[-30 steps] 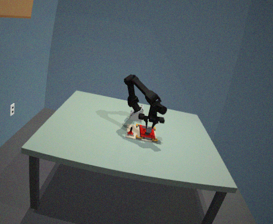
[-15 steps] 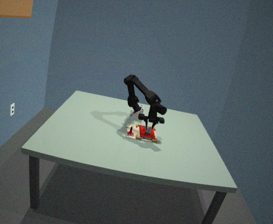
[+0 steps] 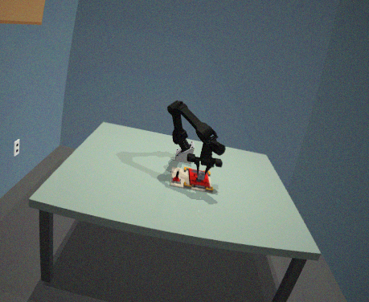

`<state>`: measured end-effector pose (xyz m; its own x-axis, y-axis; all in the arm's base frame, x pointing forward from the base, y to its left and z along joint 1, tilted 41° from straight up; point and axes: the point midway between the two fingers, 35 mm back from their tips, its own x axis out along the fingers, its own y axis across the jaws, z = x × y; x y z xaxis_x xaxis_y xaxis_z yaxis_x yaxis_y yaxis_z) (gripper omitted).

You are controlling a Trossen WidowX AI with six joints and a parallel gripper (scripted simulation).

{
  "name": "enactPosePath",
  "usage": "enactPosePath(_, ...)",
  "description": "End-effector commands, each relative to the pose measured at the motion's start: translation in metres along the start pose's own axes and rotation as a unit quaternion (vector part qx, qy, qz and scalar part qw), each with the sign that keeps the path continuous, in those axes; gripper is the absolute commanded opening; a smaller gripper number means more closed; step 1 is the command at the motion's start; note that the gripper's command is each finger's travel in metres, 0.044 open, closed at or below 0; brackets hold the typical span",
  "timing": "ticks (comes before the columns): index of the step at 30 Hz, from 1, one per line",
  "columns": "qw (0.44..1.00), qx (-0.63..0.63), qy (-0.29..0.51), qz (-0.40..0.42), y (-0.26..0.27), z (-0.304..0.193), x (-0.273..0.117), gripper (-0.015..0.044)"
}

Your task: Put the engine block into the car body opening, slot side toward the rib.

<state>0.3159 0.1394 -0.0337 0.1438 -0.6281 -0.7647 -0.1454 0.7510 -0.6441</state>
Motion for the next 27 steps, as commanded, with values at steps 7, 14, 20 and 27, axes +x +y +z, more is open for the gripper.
enactPosePath(7, 1.0, -0.005, 0.0, 0.0, -0.0002, 0.0002, 0.0024, 0.0158)
enactPosePath(14, 1.0, -0.003, 0.0, 0.0, -0.0002, 0.0002, 0.0034, 0.0158)
enactPosePath(20, 1.0, -0.003, 0.0, 0.0, -0.0002, 0.0002, 0.0042, 0.0158)
enactPosePath(27, 1.0, -0.003, 0.0, 0.0, -0.0002, 0.0002, 0.0052, 0.0158)
